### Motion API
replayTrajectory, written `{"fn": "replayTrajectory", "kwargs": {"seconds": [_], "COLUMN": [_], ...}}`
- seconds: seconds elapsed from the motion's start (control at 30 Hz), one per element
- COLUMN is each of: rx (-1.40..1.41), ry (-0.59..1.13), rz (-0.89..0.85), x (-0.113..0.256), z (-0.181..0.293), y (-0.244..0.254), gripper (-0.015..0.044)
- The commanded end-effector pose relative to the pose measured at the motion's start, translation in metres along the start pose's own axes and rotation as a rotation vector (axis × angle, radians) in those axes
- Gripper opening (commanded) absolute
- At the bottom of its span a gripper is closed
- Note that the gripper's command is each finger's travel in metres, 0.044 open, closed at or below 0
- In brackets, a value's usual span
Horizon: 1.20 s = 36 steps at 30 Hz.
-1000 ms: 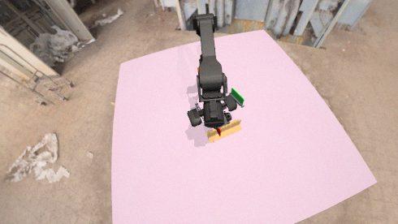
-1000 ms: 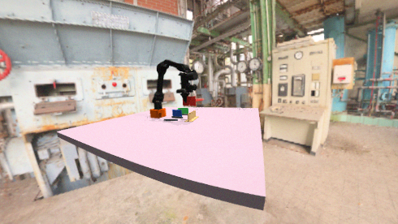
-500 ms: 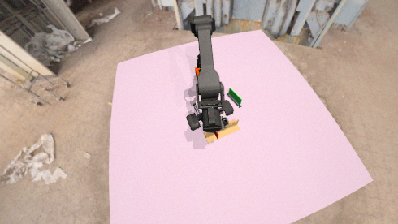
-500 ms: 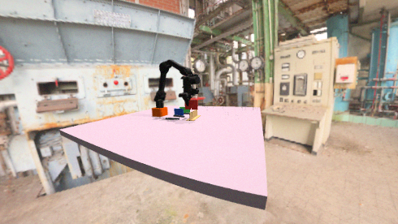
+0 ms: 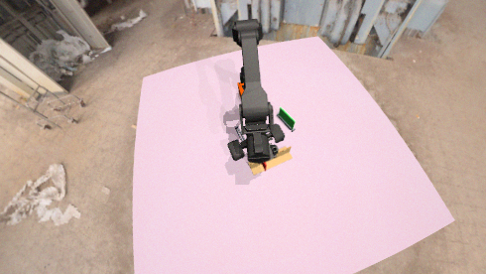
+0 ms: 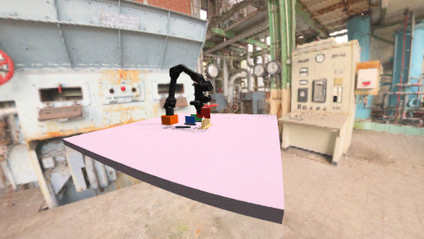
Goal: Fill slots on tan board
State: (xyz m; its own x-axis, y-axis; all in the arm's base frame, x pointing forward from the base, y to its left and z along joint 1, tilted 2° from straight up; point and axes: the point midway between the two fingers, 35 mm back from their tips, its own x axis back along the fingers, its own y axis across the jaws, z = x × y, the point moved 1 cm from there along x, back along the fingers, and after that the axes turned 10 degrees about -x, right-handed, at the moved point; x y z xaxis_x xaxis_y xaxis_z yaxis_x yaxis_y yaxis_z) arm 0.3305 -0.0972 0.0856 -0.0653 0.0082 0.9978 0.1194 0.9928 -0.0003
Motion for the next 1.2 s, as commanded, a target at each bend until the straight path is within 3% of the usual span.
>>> {"fn": "replayTrajectory", "kwargs": {"seconds": [0.0, 1.17], "rx": [-0.007, -0.007], "ry": [0.002, 0.002], "rz": [0.002, 0.002], "x": [-0.003, -0.022], "z": [0.001, 0.001], "y": [0.0, 0.0], "gripper": [0.0, 0.0]}}
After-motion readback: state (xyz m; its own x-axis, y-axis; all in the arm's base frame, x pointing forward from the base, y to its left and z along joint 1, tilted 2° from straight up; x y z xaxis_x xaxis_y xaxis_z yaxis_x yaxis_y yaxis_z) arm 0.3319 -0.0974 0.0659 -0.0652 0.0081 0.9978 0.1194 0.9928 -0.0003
